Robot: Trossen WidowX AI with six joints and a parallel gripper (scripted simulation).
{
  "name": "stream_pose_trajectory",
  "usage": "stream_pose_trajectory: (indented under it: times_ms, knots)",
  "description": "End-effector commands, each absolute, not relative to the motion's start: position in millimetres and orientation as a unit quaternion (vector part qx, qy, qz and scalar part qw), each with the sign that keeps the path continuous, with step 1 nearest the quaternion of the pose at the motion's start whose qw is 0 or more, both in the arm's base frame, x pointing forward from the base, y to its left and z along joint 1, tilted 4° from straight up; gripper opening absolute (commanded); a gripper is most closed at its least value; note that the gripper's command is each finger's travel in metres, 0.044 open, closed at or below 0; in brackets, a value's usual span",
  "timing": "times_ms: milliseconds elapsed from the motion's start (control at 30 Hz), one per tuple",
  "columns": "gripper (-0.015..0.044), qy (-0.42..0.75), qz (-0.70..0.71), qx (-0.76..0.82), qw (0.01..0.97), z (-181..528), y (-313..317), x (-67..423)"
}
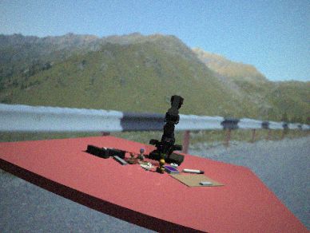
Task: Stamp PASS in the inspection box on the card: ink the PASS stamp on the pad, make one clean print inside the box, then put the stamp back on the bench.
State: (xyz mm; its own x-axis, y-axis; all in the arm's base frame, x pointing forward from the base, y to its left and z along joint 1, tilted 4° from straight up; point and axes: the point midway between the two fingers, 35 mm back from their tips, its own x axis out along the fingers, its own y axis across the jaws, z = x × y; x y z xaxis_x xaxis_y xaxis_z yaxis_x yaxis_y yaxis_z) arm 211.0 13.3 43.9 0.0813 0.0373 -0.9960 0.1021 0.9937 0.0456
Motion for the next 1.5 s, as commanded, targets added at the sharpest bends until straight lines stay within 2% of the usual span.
stream_pose_trajectory:
  times_ms: [0, 267, 367, 700, 800, 1467]
  knots:
    - [0.0214, 0.678, -0.025, 0.052, 0.732, 37.0, 13.1, 210.0]
    - [0.0214, 0.678, -0.025, 0.052, 0.732, 28.4, 13.5, 209.4]
    - [0.0136, 0.678, -0.022, 0.051, 0.733, 30.9, 13.9, 209.8]
    - [0.0069, 0.678, -0.022, 0.051, 0.733, 30.9, 13.9, 209.8]
    - [0.0000, 0.678, -0.022, 0.051, 0.733, 31.6, 13.8, 209.9]
    - [0.0000, 0.678, -0.022, 0.051, 0.733, 40.9, 13.4, 210.4]
